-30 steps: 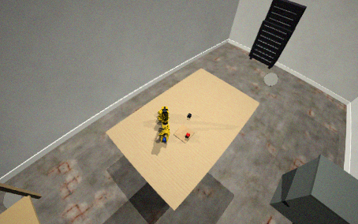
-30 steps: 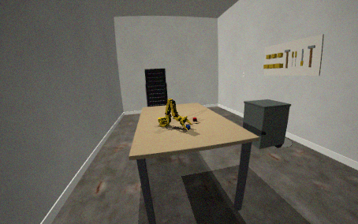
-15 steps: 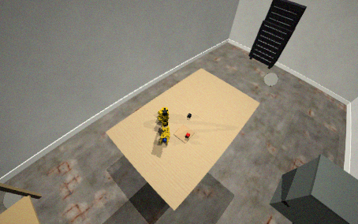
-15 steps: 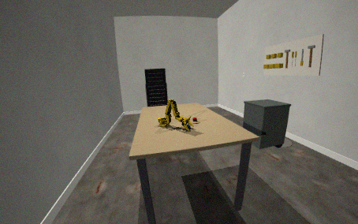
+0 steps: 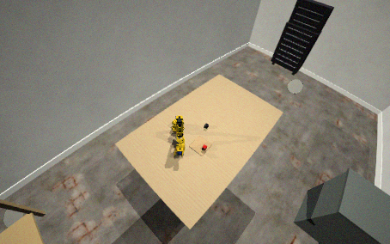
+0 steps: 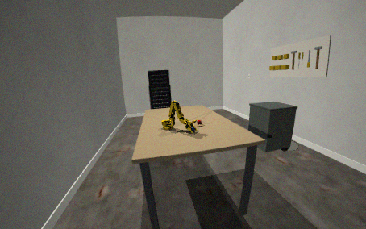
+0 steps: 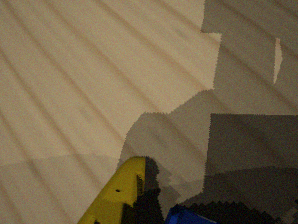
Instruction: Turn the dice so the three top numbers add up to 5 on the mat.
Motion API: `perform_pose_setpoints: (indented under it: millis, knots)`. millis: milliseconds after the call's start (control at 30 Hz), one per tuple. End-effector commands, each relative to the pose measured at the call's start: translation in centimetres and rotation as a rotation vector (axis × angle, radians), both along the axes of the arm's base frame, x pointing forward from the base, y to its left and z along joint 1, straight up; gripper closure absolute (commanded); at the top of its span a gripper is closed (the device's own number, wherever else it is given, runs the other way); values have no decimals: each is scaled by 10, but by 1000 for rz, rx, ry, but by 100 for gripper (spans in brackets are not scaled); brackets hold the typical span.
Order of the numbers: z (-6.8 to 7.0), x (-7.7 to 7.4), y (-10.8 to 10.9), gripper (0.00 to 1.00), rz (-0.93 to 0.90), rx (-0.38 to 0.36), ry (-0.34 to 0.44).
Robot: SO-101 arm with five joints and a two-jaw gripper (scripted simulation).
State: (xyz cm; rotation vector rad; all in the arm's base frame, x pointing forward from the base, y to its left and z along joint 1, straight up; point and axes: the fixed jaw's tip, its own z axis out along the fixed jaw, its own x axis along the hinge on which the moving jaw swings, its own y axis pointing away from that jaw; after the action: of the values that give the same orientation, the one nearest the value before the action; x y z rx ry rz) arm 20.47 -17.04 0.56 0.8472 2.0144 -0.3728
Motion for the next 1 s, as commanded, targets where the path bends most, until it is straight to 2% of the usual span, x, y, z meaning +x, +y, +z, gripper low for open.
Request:
perform_pose_setpoints:
  millis: [0,100,167,200,300,567,967]
  knots:
    - [15,-15,8,65,173,25,215]
    - [22,-20,11,65,208,16,256]
    - [22,-20,11,65,208,16,256]
    - [24,-21,12,65,235,7,291]
    - [31,-26,16,65,265,-4,320]
    - [45,-36,23,65,332,-51,368]
    - [54,-42,27,65,406,-123,423]
